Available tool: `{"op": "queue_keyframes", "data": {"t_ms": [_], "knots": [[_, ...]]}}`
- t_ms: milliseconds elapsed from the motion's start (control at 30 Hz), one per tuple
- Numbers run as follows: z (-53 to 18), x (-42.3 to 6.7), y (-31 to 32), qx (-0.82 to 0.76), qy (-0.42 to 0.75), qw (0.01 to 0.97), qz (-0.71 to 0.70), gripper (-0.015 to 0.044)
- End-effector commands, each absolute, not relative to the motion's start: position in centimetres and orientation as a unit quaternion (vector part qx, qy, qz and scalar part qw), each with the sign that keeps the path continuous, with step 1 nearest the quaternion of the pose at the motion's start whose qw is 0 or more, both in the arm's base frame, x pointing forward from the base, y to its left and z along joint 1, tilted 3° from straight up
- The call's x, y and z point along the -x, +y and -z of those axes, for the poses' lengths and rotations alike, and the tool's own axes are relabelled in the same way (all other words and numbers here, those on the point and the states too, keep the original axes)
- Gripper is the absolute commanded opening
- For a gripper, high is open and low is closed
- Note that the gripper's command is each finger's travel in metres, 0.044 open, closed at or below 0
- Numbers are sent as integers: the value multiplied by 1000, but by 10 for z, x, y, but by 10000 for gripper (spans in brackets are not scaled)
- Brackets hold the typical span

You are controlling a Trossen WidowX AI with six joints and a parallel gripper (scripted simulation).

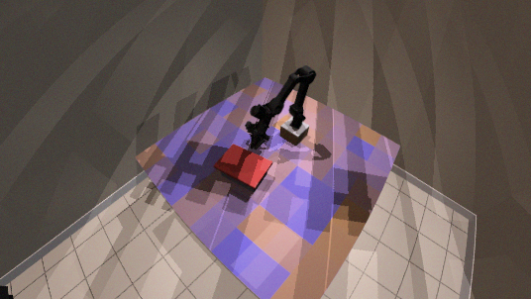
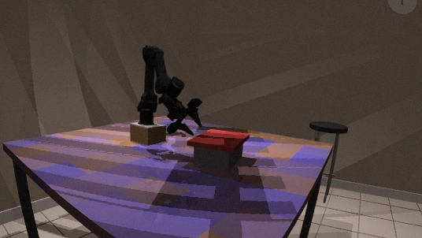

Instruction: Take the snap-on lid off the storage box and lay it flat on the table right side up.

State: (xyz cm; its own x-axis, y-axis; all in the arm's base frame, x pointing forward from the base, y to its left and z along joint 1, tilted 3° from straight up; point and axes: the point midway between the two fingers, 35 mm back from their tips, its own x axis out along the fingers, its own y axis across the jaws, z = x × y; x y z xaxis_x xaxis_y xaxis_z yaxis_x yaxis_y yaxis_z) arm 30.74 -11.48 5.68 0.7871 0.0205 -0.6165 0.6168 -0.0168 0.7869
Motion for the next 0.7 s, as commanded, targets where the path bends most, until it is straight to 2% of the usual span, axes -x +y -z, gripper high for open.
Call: {"op": "queue_keyframes", "data": {"t_ms": [0, 633, 667], "knots": [[-54, -314, -115, -677, 233, 661, 226, 235], [-35, -335, -112, -679, 231, 660, 224, 235], [-35, -335, -112, -679, 231, 660, 224, 209]]}}
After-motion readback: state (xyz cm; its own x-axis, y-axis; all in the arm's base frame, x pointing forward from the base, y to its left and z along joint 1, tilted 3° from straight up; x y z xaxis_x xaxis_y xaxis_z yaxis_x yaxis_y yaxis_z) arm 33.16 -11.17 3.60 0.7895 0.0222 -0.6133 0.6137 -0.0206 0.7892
